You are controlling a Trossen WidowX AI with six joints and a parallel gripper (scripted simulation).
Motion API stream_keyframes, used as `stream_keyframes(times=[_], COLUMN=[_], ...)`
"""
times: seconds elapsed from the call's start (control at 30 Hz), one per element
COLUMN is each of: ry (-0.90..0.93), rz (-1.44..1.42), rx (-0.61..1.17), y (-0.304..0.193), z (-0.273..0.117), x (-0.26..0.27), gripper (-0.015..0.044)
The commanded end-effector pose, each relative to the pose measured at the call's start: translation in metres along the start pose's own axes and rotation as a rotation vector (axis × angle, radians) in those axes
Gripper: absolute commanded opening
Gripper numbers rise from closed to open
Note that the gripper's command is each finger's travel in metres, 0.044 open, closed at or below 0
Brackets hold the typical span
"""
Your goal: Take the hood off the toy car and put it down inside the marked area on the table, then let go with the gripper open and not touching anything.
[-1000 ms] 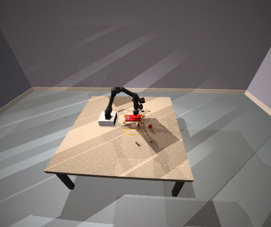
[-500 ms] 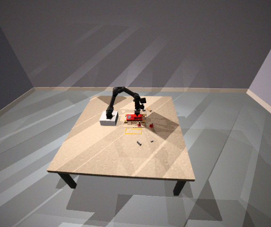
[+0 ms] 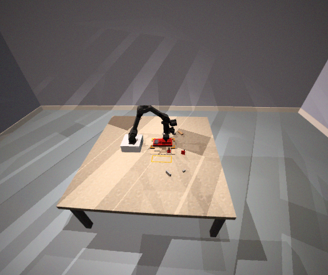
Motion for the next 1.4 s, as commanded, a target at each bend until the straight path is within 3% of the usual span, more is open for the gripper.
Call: stream_keyframes(times=[0.0,1.37], ry=[-0.003,-0.003], rz=[-0.004,-0.004], rx=[0.007,0.007], y=[0.000,-0.001], z=[0.005,0.024], x=[-0.001,-0.001], gripper=[0.0440,0.0440])
Point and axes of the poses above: the point midway between the two fingers, 35 mm back from their tips, its own z axis out along the fingers, its own x axis across the jaws, y = z × x, the point moved 7 cm from there along -z, back along the fingers, and after that the axes turned 9 degrees about -z, right-handed, at the moved point
